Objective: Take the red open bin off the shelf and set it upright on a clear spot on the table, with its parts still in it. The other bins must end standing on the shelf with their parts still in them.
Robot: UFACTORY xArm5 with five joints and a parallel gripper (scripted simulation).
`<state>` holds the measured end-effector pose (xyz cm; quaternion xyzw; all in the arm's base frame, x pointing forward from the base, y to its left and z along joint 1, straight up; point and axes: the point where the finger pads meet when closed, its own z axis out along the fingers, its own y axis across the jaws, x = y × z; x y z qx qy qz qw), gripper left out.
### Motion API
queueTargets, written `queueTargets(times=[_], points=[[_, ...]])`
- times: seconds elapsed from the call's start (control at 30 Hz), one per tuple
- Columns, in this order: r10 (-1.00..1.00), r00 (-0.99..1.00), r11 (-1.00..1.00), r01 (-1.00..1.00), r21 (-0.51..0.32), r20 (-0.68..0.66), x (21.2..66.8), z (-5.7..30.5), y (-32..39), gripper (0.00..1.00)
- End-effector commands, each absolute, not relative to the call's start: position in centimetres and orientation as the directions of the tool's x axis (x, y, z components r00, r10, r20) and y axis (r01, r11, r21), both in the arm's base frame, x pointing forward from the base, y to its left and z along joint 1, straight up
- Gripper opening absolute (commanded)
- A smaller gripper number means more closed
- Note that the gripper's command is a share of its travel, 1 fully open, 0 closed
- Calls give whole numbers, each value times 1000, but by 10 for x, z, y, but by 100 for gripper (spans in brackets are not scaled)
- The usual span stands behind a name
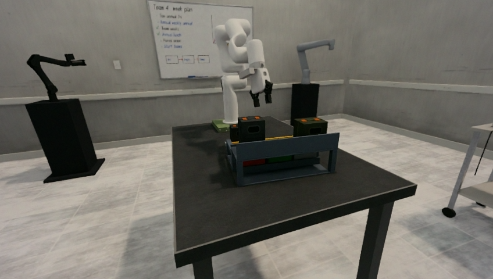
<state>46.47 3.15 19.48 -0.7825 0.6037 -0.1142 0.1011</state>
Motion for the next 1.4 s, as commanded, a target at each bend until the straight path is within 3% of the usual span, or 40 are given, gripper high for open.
queueTargets(times=[0.0, 1.37], points=[[-977, 210, -215, -938, -271, 50, 465, 190, 21, 100], [-997, -80, 80, -996, -26, 1, 452, 136, -66, 100]])
